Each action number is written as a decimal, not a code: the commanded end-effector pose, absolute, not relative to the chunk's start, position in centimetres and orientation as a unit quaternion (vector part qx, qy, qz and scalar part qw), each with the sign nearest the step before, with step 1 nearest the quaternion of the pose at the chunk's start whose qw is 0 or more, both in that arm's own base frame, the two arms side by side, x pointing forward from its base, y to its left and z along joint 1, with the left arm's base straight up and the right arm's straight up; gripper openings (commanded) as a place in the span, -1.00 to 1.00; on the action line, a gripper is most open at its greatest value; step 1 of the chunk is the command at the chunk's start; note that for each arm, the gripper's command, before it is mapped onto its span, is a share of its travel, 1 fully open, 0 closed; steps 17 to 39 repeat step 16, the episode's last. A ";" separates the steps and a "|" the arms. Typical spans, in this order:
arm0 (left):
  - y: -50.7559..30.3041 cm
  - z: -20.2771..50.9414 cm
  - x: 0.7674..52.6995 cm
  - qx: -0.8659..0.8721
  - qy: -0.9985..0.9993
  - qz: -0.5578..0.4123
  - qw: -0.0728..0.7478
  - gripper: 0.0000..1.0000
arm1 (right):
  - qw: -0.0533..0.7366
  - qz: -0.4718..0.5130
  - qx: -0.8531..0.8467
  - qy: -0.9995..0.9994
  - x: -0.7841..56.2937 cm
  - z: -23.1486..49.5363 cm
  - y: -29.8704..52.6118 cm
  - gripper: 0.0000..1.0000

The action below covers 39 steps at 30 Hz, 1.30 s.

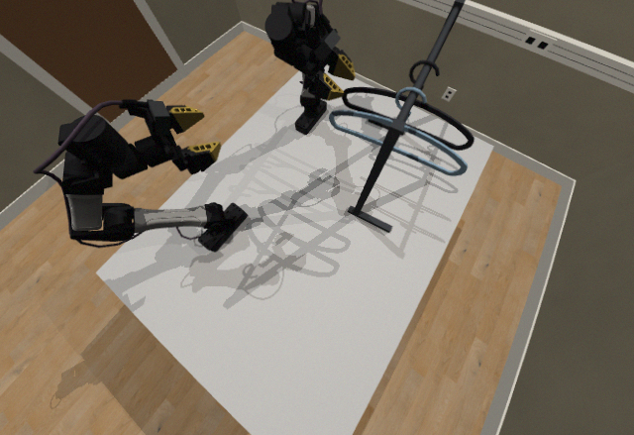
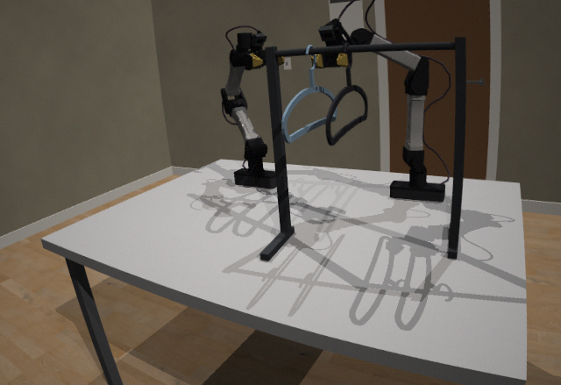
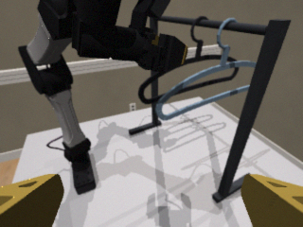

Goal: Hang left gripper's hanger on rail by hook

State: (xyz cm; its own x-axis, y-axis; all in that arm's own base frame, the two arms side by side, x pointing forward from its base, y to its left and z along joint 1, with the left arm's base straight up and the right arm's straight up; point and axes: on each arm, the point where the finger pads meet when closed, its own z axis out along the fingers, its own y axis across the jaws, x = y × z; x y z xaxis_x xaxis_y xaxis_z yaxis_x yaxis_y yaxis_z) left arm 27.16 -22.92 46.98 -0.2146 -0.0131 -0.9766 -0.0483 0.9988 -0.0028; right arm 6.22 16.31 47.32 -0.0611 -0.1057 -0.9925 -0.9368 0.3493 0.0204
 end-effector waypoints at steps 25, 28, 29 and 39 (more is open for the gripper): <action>-22.7 47.0 27.3 -0.025 0.780 0.021 0.625 0.31 | 0.548 0.390 -0.423 0.607 5.6 48.2 15.8 1.00; -22.7 47.0 27.3 -0.025 0.780 0.021 0.625 0.31 | 0.548 0.390 -0.423 0.607 5.6 48.2 15.8 1.00; -22.7 47.0 27.3 -0.025 0.780 0.021 0.625 0.31 | 0.548 0.390 -0.423 0.607 5.6 48.2 15.8 1.00; -22.7 47.0 27.3 -0.025 0.780 0.021 0.625 0.31 | 0.548 0.390 -0.423 0.607 5.6 48.2 15.8 1.00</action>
